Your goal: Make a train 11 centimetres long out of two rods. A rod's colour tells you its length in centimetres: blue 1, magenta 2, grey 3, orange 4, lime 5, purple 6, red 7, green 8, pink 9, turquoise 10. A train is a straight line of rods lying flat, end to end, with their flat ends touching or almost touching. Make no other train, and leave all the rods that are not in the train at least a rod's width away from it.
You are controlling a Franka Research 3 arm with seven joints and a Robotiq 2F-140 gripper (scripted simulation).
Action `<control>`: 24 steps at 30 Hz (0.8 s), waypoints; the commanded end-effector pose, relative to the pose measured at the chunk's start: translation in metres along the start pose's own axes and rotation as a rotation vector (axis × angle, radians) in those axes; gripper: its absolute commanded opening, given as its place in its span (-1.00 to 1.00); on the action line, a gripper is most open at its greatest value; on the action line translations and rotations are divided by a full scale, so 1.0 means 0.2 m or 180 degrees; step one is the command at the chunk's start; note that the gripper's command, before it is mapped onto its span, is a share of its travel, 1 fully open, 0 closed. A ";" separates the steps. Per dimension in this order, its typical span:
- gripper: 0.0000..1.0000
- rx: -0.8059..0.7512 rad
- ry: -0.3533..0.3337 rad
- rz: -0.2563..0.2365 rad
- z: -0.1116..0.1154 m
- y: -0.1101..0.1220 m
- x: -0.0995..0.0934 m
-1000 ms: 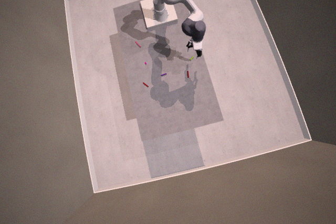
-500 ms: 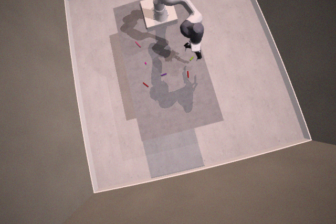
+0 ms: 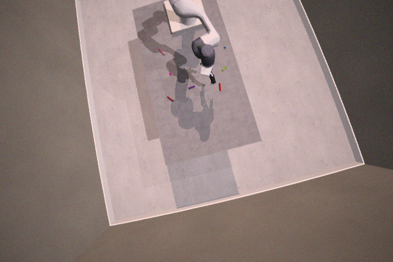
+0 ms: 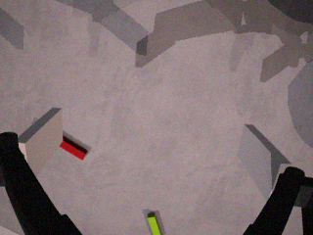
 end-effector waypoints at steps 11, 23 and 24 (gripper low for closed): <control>1.00 0.0639 0.0009 0.0012 -0.72 0.26 0.05; -0.54 0.0662 0.0010 0.0011 -0.75 0.27 0.05; -0.54 0.0662 0.0010 0.0011 -0.75 0.27 0.05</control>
Point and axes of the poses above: the point where the finger pads meet when closed, its own x axis out along the fingers, its own y axis across the jaws, z = x × y, the point moved 8 cm from there along -x, back along the fingers, and after that the axes turned 10 degrees about -x, right-handed, at the moved point
